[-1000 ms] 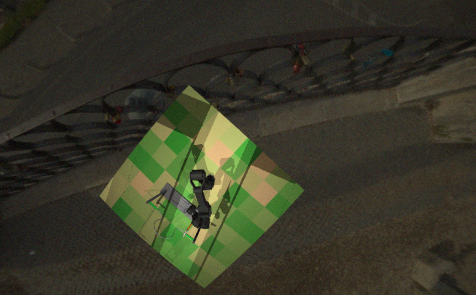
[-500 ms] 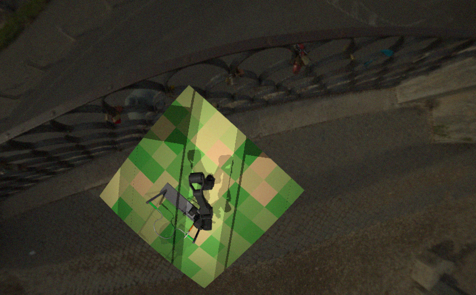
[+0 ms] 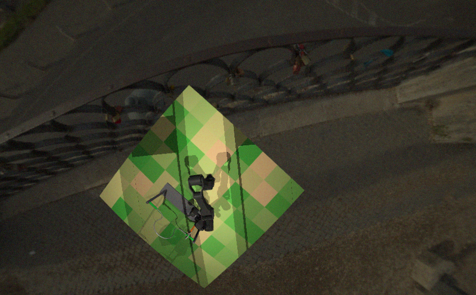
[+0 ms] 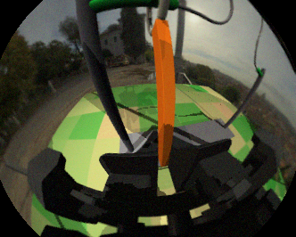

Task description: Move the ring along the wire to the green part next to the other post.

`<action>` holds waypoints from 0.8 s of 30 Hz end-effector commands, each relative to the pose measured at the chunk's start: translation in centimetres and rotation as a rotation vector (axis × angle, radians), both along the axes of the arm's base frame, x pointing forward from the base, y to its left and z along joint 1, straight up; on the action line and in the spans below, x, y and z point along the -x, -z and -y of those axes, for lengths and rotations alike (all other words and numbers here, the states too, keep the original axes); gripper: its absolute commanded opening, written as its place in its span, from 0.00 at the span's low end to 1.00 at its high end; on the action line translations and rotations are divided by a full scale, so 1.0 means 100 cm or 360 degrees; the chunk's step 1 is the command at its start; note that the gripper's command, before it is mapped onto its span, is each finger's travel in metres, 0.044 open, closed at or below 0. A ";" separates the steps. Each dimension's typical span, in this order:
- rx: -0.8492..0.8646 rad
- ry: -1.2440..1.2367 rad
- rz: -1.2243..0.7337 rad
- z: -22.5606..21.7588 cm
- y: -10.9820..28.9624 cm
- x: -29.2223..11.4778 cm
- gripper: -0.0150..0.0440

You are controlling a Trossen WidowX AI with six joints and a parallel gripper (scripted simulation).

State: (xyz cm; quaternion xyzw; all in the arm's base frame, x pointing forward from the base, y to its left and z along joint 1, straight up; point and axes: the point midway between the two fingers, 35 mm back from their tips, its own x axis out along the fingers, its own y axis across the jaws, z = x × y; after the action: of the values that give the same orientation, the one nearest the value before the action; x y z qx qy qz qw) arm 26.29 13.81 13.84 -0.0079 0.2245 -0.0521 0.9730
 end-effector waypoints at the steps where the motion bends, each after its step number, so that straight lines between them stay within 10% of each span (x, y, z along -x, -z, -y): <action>1: 0.0003 0.0007 0.0000 0.000 0.008 0.000 0.00; 24: 0.0003 0.0007 0.0000 0.000 0.014 0.000 0.00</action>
State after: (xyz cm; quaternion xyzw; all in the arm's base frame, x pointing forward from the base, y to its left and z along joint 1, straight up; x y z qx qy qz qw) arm 26.27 13.84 12.55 -0.0094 0.2252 -0.0527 0.9729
